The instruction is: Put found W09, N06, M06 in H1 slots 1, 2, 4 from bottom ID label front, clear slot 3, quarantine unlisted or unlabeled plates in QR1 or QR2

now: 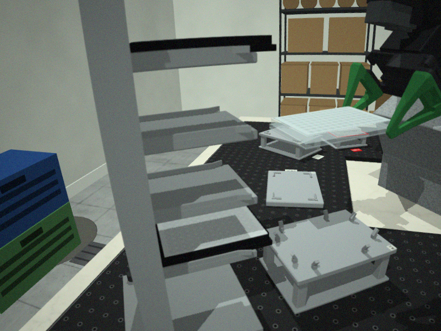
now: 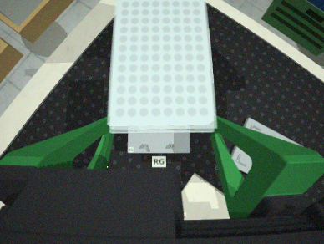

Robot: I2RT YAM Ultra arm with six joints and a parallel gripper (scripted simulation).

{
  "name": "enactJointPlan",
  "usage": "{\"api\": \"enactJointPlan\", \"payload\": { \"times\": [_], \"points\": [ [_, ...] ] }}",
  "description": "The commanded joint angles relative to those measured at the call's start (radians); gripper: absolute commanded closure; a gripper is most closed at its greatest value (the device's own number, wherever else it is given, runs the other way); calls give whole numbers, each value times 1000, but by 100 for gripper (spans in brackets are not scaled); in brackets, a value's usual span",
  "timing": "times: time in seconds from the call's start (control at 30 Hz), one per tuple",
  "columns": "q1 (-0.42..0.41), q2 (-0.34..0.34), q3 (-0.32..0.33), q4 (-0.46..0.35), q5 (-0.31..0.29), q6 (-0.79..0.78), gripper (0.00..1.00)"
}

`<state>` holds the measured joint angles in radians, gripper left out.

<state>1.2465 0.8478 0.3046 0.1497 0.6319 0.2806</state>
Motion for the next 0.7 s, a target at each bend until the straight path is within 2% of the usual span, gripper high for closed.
{"api": "enactJointPlan", "payload": {
  "times": [0.0,0.67],
  "points": [
    [-12,24,-27,67,-10,-9,14],
    [-42,124,-68,216,-38,-22,14]
  ]
}}
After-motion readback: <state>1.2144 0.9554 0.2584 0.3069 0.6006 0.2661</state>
